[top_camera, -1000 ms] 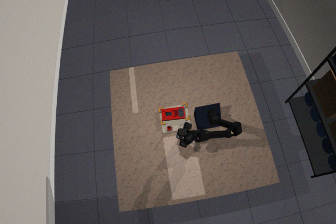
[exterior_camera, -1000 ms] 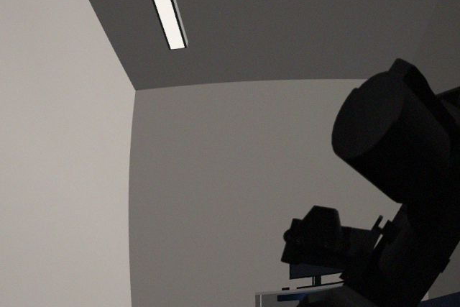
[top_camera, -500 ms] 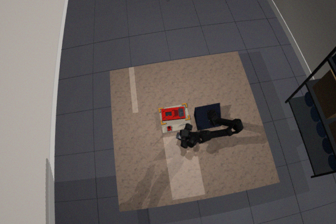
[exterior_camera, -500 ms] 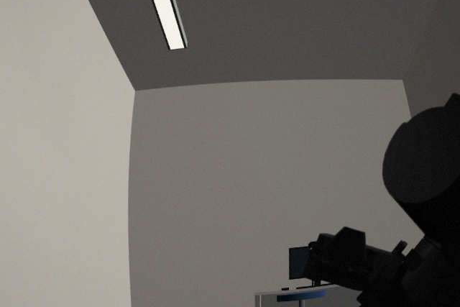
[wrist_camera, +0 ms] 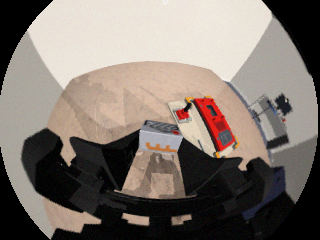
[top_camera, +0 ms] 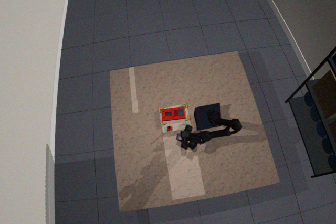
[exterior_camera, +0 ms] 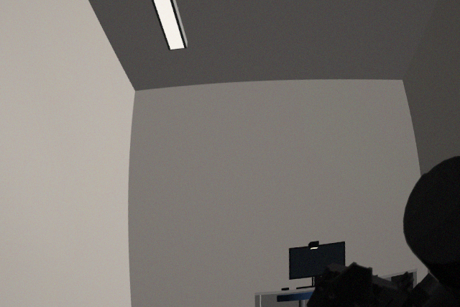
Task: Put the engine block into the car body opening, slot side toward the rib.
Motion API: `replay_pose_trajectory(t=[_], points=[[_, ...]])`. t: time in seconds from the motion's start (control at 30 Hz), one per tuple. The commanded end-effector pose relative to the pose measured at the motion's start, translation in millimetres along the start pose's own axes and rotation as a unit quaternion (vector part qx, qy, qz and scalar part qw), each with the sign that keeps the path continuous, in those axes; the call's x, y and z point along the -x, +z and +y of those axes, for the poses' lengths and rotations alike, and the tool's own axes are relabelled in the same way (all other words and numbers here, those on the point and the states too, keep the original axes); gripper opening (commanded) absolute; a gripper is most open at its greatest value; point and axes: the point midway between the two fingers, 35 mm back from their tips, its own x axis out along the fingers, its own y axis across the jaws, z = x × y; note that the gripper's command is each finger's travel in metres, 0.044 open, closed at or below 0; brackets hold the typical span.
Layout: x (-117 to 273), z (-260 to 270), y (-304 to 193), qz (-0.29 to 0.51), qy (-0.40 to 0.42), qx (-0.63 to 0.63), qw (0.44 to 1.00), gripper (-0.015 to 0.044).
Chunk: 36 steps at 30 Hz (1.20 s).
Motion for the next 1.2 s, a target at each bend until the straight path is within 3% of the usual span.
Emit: replay_pose_trajectory(t=[0.0,1.17], points=[[-5.8,-3.1,-6.5,0.000,-0.005,-0.003,1.000,0.0000],[-42.6,-3.8,-50.9,0.001,-0.005,-0.004,1.000,0.0000]])
